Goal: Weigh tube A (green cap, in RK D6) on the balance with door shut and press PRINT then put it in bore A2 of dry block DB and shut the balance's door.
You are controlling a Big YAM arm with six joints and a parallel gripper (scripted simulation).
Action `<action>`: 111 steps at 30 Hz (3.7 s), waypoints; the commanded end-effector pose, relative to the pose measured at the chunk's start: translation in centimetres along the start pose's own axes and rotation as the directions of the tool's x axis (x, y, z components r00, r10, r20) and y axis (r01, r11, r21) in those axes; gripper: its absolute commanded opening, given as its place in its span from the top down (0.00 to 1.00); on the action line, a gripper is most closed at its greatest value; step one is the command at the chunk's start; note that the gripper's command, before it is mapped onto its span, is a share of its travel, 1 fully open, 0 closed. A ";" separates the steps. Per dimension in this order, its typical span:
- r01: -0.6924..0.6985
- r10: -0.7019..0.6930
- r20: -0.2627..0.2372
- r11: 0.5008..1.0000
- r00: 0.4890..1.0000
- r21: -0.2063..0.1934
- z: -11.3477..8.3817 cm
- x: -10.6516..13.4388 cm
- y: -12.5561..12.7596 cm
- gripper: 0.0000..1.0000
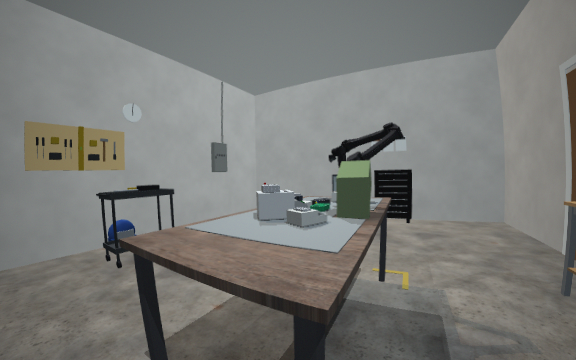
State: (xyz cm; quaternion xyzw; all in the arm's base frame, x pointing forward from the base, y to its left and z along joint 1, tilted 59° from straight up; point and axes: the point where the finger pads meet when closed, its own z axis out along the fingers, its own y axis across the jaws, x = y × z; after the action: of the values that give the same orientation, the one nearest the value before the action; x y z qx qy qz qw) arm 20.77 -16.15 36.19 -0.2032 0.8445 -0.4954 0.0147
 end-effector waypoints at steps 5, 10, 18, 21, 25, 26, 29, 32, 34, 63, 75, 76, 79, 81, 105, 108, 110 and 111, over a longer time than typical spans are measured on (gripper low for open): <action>-0.012 0.012 0.007 1.000 1.000 0.008 -0.3 0.1 -0.7 0.94; -0.012 0.012 0.007 1.000 1.000 0.008 -0.3 0.1 -0.7 0.94; -0.012 0.012 0.007 1.000 1.000 0.008 -0.3 0.1 -0.7 0.94; -0.012 0.012 0.007 1.000 1.000 0.008 -0.3 0.1 -0.7 0.94; -0.012 0.012 0.007 1.000 1.000 0.008 -0.3 0.1 -0.7 0.94; -0.012 0.012 0.007 1.000 1.000 0.008 -0.3 0.1 -0.7 0.94; -0.012 0.012 0.007 1.000 1.000 0.008 -0.3 0.1 -0.7 0.94; -0.012 0.012 0.007 1.000 1.000 0.008 -0.3 0.1 -0.7 0.94; -0.012 0.012 0.007 1.000 1.000 0.008 -0.3 0.1 -0.7 0.94; -0.023 0.023 0.006 1.000 1.000 0.014 -0.4 0.0 -2.2 0.94; -0.023 0.023 0.006 1.000 1.000 0.015 -0.4 0.0 -3.2 0.94; -0.023 0.023 0.006 1.000 1.000 0.015 -0.4 0.1 -3.3 0.94; -0.023 0.023 0.006 1.000 1.000 0.015 -0.4 0.1 -3.7 0.94; -0.023 0.023 0.006 1.000 1.000 0.015 -0.4 0.1 -3.9 0.94; -0.022 0.022 0.006 1.000 1.000 0.017 -0.4 0.1 -6.1 0.94; -0.022 0.022 0.006 1.000 1.000 0.017 -0.4 0.1 -6.2 0.94; -0.022 0.022 0.006 1.000 1.000 0.018 -0.4 0.1 -6.4 0.94; -0.022 0.022 0.006 1.000 1.000 0.018 -0.4 0.1 -6.5 0.94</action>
State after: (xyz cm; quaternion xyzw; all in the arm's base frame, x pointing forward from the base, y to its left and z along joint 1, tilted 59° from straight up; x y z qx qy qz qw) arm 22.18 -17.96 39.74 -0.2068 0.8447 -0.4935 0.0137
